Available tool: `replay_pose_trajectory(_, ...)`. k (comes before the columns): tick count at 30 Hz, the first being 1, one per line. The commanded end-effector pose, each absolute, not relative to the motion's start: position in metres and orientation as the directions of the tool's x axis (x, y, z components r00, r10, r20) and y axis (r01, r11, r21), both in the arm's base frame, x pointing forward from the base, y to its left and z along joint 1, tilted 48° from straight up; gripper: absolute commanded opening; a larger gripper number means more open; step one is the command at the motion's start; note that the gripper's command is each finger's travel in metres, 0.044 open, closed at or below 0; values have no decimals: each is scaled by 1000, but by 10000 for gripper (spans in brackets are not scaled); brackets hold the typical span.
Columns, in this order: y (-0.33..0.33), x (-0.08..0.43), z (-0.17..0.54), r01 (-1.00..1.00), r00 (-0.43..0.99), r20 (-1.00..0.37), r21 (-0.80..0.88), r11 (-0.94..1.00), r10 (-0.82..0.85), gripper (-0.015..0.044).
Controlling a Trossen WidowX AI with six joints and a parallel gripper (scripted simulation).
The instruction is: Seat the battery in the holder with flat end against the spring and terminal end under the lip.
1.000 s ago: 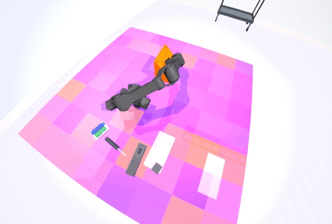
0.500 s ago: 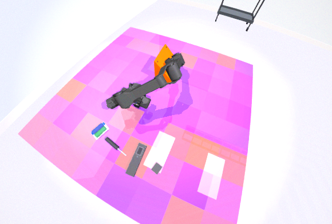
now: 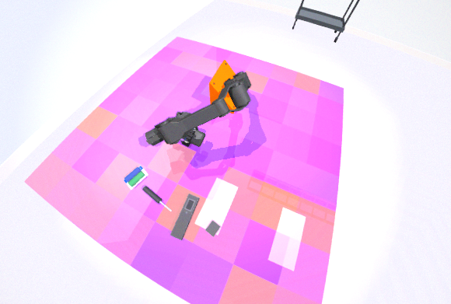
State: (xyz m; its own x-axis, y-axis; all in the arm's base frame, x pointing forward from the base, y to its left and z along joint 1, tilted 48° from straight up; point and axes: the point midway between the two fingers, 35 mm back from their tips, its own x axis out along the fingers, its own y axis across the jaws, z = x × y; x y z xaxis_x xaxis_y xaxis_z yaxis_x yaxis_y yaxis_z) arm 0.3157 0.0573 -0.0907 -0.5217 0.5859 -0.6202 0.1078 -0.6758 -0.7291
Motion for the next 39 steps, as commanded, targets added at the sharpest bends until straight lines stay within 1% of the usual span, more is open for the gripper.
replay_pose_trajectory(1,58,322,-93,121,-483,-639,-726,-677,599,84)
replay_pose_trajectory(39,60,316,-95,121,-338,-674,-723,-680,657,84)
